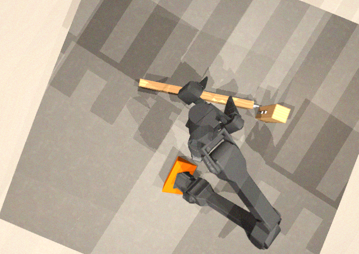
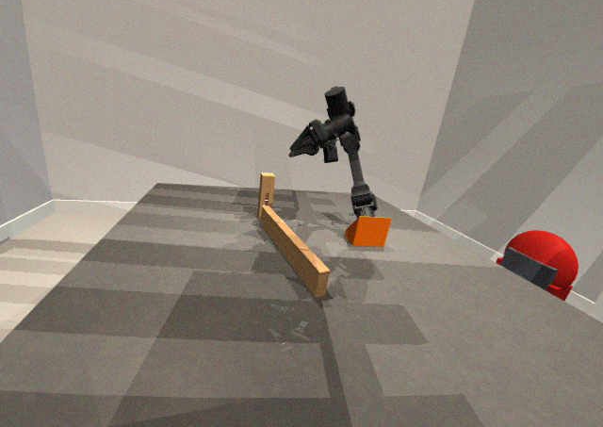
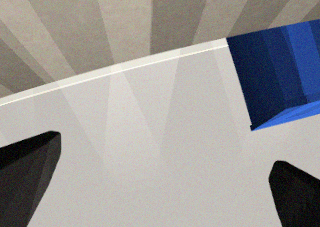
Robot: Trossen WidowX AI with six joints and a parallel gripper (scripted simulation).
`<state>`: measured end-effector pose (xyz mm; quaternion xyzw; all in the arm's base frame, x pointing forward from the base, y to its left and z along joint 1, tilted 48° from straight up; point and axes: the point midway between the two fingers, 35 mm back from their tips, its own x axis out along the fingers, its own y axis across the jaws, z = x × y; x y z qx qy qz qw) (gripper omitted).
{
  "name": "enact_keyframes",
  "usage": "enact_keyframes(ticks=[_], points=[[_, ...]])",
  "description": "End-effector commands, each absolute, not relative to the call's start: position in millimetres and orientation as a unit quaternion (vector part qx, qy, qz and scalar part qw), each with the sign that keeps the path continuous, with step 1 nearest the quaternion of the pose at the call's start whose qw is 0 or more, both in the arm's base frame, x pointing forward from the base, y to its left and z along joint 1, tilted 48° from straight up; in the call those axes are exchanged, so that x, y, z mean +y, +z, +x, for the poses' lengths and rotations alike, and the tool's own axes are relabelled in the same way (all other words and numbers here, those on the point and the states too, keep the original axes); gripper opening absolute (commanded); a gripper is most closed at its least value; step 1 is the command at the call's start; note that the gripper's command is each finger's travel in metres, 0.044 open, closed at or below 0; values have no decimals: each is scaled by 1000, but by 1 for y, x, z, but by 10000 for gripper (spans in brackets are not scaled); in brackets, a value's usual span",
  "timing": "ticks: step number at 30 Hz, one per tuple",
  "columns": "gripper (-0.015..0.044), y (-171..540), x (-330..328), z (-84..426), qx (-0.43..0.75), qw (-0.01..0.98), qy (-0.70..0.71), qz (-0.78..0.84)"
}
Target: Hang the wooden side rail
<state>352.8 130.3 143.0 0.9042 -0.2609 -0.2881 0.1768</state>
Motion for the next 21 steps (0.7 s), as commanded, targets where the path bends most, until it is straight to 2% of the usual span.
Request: enact_keyframes(ticks=[1,11,21], points=[[440,151,61,342,-334,168,-301,877],[440,162,-72,277,-487,146,-331,794],[440,163,-79,271,-497,145,-333,788]])
